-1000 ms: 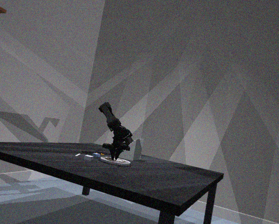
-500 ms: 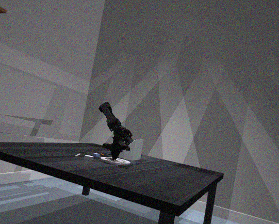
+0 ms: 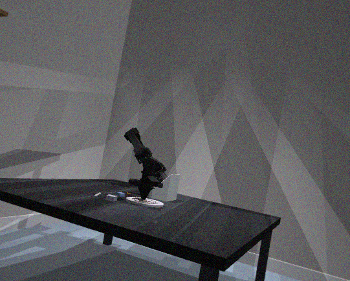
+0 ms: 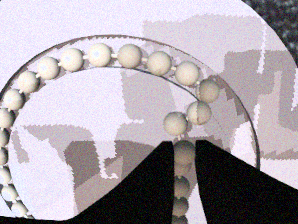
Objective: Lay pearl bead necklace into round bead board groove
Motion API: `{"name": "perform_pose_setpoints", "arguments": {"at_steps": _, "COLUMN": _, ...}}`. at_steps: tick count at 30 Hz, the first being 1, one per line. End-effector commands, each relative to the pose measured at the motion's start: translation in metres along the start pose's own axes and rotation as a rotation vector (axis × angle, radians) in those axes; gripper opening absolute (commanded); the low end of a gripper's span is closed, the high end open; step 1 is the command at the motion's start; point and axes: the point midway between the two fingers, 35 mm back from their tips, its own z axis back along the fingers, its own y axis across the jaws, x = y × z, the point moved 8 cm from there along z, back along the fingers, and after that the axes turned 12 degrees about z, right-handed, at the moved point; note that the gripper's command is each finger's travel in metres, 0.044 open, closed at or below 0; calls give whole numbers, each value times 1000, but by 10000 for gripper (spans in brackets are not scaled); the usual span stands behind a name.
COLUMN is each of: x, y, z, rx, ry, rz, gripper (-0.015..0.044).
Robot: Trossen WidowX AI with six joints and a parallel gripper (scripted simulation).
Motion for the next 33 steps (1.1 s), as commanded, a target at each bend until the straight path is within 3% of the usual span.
{"name": "perform_pose_setpoints", "arguments": {"at_steps": 1, "x": -5, "y": -11, "z": 0, "rx": -2, "ry": 0, "rz": -8, "gripper": 0}}
{"name": "perform_pose_setpoints", "arguments": {"at_steps": 33, "x": -14, "y": -28, "z": -9, "rx": -3, "ry": 1, "rz": -8, "gripper": 0}}
